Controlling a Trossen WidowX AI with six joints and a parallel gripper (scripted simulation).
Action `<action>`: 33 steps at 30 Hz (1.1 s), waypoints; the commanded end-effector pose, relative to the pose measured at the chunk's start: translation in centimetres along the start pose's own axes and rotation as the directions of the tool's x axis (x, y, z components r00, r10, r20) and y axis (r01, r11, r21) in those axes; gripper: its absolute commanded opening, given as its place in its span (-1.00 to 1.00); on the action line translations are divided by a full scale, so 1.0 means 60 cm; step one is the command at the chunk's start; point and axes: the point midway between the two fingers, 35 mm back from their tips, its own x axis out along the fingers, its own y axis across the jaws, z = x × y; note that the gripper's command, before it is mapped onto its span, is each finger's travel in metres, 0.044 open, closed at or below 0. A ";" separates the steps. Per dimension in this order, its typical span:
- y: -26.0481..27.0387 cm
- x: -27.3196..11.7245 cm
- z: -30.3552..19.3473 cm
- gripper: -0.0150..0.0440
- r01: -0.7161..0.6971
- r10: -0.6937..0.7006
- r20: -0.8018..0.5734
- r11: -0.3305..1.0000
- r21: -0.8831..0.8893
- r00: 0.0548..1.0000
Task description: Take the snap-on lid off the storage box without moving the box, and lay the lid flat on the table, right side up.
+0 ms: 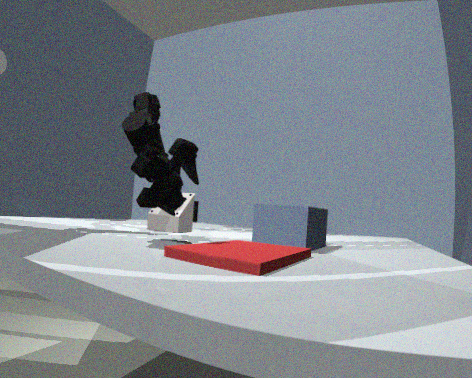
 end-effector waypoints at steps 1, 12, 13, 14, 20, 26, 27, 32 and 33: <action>0.009 -0.014 0.003 1.00 -0.002 0.002 0.007 1.000 0.001 1.000; 0.027 -0.046 0.003 1.00 -0.002 0.002 0.007 1.000 0.001 1.000; 0.029 -0.049 0.003 1.00 -0.002 0.002 0.007 1.000 0.001 1.000; 0.031 -0.052 0.003 1.00 -0.002 0.002 0.007 1.000 0.001 1.000; 0.036 -0.062 0.003 1.00 -0.002 0.002 0.007 1.000 0.001 1.000; 0.031 -0.055 0.000 1.00 -0.002 0.002 0.007 1.000 0.001 1.000; 0.031 -0.055 0.000 1.00 -0.002 0.002 0.007 1.000 0.001 1.000; 0.031 -0.055 0.000 1.00 -0.002 0.002 0.007 1.000 0.001 1.000; 0.031 -0.055 0.000 1.00 -0.002 0.002 0.007 1.000 0.001 1.000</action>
